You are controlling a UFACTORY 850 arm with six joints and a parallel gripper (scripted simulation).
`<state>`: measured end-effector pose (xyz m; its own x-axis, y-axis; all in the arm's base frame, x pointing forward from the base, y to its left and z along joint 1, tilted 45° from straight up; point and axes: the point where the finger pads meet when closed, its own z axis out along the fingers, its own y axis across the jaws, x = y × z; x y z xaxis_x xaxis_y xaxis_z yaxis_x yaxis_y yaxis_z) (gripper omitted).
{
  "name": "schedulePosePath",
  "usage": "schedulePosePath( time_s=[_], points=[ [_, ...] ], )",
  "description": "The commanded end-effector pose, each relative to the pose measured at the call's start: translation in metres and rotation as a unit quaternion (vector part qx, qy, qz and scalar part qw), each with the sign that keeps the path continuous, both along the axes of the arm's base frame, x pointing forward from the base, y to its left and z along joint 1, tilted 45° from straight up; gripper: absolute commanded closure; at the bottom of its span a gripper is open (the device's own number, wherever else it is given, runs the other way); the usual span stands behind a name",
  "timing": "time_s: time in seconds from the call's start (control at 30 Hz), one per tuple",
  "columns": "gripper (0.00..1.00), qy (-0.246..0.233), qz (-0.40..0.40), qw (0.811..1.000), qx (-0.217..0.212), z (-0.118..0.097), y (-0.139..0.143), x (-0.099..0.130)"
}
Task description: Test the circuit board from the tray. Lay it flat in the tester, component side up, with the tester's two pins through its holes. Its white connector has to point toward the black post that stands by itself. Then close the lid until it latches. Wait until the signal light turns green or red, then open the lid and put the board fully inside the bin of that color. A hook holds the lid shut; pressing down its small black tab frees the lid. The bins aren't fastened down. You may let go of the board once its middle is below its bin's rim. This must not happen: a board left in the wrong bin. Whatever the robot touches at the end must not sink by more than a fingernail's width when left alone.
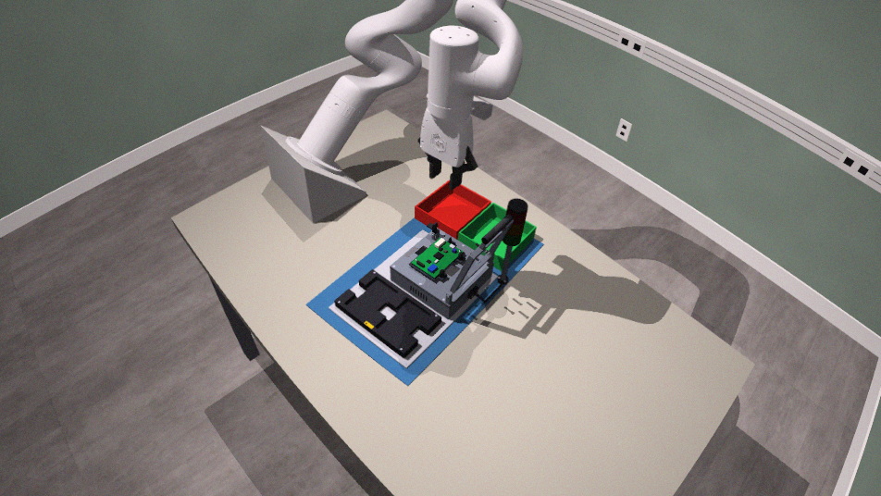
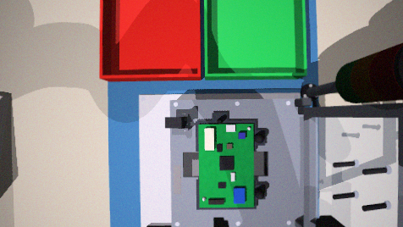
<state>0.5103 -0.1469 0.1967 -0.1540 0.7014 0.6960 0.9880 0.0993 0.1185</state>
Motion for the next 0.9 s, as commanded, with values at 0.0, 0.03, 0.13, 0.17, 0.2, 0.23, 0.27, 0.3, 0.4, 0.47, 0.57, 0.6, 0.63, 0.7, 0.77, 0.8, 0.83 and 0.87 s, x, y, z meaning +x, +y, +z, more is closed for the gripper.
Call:
schedulePosePath(
  time_s=[0.0, 0.03, 0.13, 0.17, 0.2, 0.23, 0.27, 0.3, 0.4, 0.47, 0.57, 0.6, 0.63, 0.7, 0.77, 0.8, 0.83, 0.87],
  points=[
    [0.48, -0.001, 0.000, 1.000, -0.001, 0.003, 0.001, 0.021],
    [0.48, -0.001, 0.000, 1.000, -0.001, 0.004, 0.002, 0.029],
    [0.48, -0.001, 0.000, 1.000, -0.001, 0.005, 0.003, 0.038],
    [0.48, -0.001, 0.000, 1.000, -0.001, 0.006, 0.004, 0.048],
    [0.48, -0.001, 0.000, 1.000, -0.001, 0.008, 0.005, 0.058],
    [0.48, -0.001, 0.000, 1.000, -0.001, 0.009, 0.006, 0.068],
    [0.48, -0.001, 0.000, 1.000, -0.001, 0.010, 0.007, 0.078],
    [0.48, -0.001, 0.000, 1.000, -0.001, 0.011, 0.008, 0.088],
    [0.48, -0.001, 0.000, 1.000, -0.001, 0.014, 0.011, 0.112],
    [0.48, -0.001, 0.000, 1.000, -0.001, 0.016, 0.012, 0.124],
    [0.48, -0.001, 0.000, 1.000, -0.001, 0.017, 0.013, 0.135],
    [0.48, -0.001, 0.000, 1.000, -0.001, 0.017, 0.013, 0.137],
    [0.48, -0.001, 0.000, 1.000, -0.001, 0.017, 0.013, 0.138],
    [0.48, -0.001, 0.000, 1.000, -0.001, 0.017, 0.013, 0.138],
    [0.48, -0.001, 0.000, 1.000, -0.001, 0.017, 0.013, 0.138],
    [0.48, -0.001, 0.000, 1.000, -0.001, 0.017, 0.013, 0.138],
    [0.48, -0.001, 0.000, 1.000, -0.001, 0.017, 0.013, 0.138],
    [0.48, -0.001, 0.000, 1.000, -0.001, 0.017, 0.013, 0.138]
  ],
)
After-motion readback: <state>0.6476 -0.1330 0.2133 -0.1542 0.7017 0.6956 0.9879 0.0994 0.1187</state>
